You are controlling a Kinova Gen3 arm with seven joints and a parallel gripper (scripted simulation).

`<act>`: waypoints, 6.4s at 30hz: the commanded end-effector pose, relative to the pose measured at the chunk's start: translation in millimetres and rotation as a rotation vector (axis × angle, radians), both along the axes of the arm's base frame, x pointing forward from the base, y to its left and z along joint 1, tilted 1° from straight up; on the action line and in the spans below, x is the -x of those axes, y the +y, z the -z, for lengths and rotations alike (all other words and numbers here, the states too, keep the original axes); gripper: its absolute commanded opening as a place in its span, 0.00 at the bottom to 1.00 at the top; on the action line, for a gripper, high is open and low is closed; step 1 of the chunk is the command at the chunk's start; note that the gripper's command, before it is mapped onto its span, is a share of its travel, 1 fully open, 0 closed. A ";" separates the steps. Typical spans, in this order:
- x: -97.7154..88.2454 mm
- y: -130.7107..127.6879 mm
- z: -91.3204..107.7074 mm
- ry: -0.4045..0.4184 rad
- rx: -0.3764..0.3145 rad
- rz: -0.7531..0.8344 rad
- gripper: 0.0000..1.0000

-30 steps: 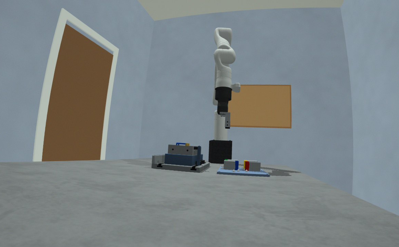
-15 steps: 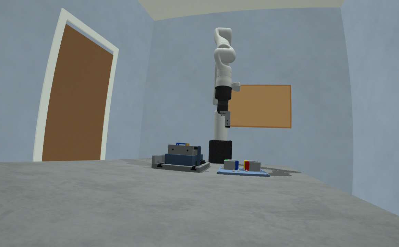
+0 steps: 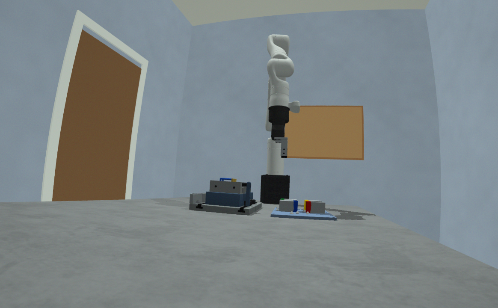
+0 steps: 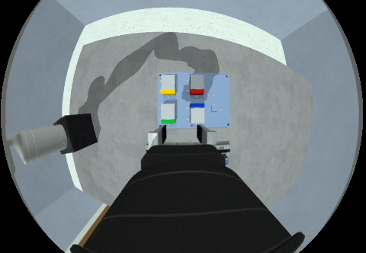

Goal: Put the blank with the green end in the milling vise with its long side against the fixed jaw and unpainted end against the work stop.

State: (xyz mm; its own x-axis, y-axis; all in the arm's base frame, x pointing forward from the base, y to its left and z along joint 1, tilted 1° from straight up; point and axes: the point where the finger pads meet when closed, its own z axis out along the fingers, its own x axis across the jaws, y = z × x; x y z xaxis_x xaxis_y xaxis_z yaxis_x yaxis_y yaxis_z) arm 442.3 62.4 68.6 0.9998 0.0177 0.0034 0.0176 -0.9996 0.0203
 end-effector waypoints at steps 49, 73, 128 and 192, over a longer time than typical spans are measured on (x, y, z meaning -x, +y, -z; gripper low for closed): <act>-4.6 -16.0 -7.0 -0.004 -0.001 0.000 1.00; -4.4 -14.7 -6.7 -0.004 -0.001 0.000 1.00; -4.4 -14.7 -6.7 -0.004 -0.001 0.000 1.00; -3.1 -13.7 61.2 -0.004 -0.001 0.000 1.00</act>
